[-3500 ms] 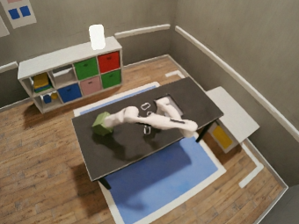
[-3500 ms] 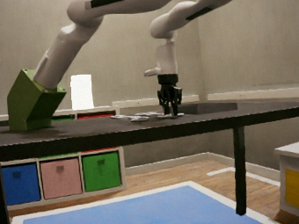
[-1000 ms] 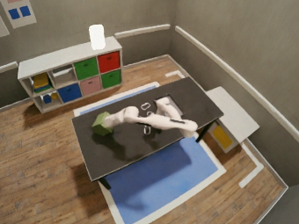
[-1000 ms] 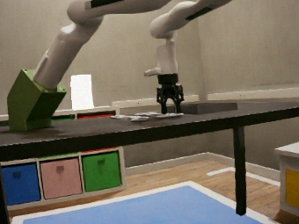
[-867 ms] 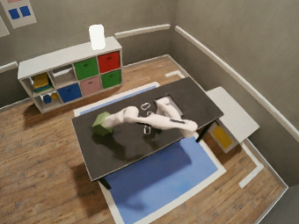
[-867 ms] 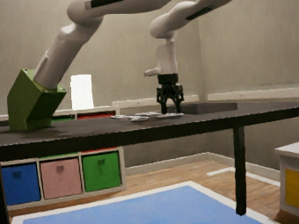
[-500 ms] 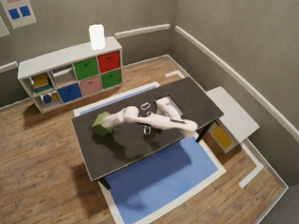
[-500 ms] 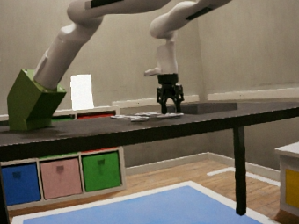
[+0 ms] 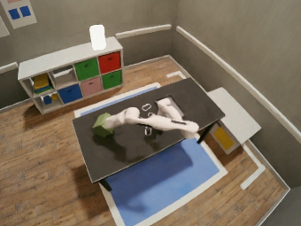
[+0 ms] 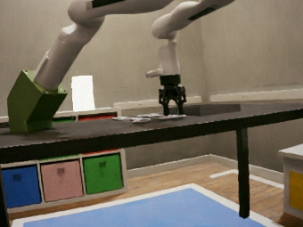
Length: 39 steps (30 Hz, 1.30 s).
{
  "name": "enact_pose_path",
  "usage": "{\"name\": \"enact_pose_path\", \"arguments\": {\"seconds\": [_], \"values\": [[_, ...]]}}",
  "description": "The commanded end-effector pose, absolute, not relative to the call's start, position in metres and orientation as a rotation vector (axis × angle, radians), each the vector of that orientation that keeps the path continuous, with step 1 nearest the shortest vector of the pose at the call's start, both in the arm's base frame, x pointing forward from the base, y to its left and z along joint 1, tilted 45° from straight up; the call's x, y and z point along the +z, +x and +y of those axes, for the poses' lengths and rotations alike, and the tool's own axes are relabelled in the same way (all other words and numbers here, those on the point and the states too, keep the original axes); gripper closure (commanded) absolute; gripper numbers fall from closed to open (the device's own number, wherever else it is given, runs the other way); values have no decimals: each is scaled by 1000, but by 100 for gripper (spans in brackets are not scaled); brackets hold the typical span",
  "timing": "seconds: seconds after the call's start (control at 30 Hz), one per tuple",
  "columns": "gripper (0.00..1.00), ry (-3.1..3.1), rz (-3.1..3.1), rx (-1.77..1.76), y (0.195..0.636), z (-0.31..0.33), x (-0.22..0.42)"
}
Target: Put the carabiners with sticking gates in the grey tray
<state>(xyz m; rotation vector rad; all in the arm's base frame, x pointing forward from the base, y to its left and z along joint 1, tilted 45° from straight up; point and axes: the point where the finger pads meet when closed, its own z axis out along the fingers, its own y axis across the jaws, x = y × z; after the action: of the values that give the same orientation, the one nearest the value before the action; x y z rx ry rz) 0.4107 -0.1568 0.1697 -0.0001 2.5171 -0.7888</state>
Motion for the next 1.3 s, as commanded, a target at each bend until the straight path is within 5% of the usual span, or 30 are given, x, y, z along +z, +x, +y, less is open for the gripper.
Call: {"name": "enact_pose_path", "arguments": {"seconds": [0.0,0.27,1.23,1.27], "values": [[0,-1,2516,-789,411,-157,170],[0,-1,2516,-789,370,-113,228],[0,-13,2520,-767,373,-107,223],[0,-164,2538,-817,394,-63,204]]}}
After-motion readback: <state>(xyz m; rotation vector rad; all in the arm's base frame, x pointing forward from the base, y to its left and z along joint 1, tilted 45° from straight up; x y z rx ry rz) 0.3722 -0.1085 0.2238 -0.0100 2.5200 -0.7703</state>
